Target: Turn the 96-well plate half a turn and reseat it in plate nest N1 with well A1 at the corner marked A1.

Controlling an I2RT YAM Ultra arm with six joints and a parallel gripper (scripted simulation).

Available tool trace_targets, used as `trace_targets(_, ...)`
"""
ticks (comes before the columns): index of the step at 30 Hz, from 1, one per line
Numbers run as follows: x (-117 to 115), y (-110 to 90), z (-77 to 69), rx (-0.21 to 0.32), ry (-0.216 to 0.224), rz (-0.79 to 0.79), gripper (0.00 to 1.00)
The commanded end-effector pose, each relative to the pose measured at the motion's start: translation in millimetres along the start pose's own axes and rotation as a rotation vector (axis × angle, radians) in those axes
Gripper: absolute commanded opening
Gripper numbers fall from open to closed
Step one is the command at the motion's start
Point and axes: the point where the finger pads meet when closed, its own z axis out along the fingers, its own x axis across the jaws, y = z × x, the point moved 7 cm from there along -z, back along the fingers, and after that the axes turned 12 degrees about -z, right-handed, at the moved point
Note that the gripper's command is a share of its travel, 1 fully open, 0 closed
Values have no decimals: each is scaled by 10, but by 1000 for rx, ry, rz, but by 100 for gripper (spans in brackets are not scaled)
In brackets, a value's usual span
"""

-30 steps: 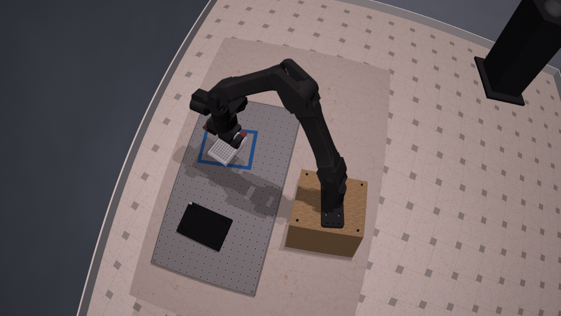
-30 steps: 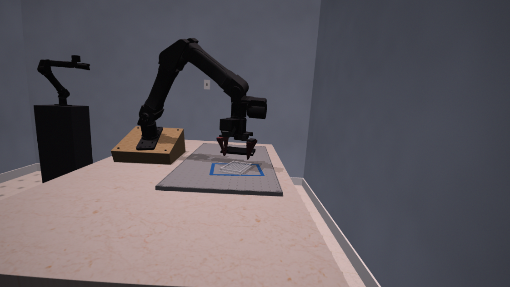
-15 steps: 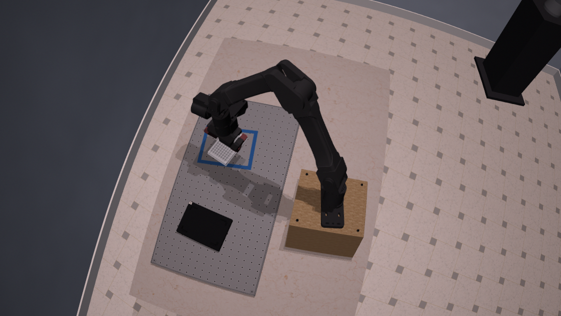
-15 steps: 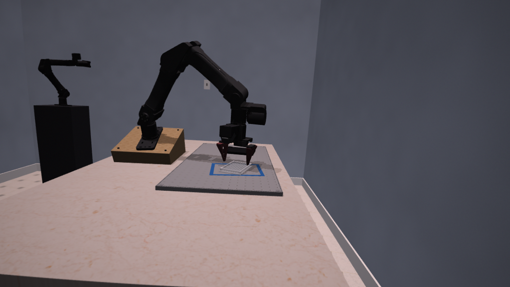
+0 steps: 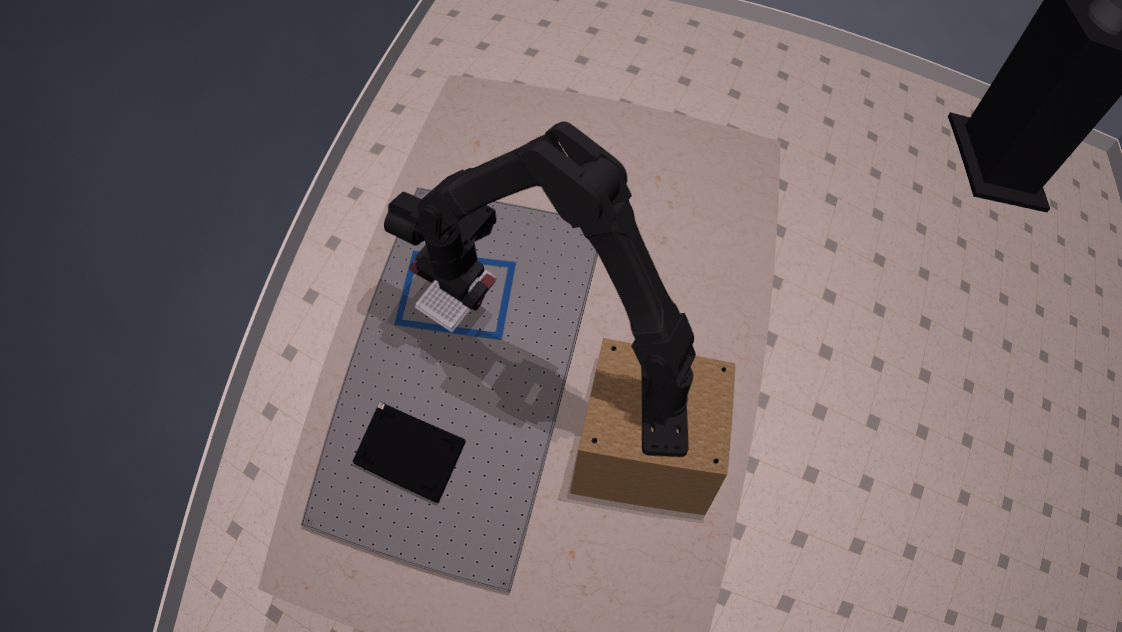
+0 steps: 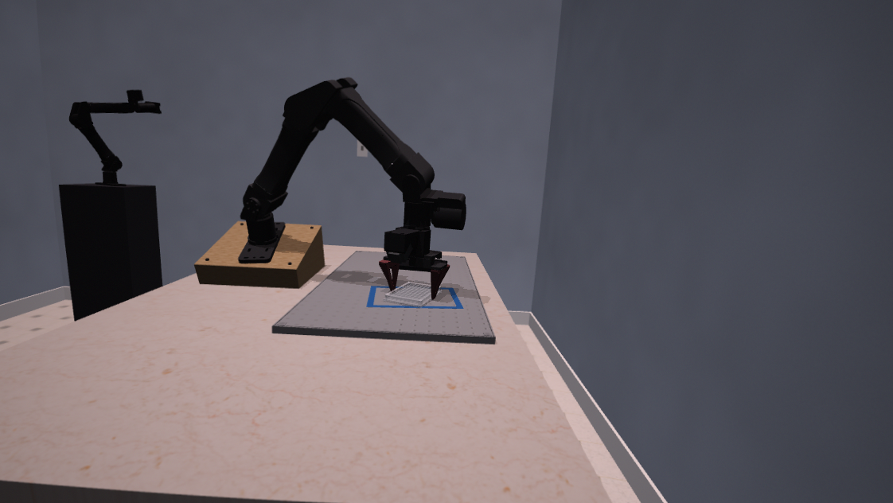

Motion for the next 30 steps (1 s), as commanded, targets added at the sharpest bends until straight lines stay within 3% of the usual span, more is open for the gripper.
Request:
trace_targets(1,5,10,33,-6,13,-7,100)
trace_targets(3,66,15,-45,-11,41,-5,100)
trace_targets(4,41,11,-28,-5,25,-2,100)
trace_targets(14,41,11,-27,-5,25,-2,100)
trace_targets(15,41,11,-27,-5,25,-2,0)
trace_targets(30,41,11,-27,-5,25,-2,0)
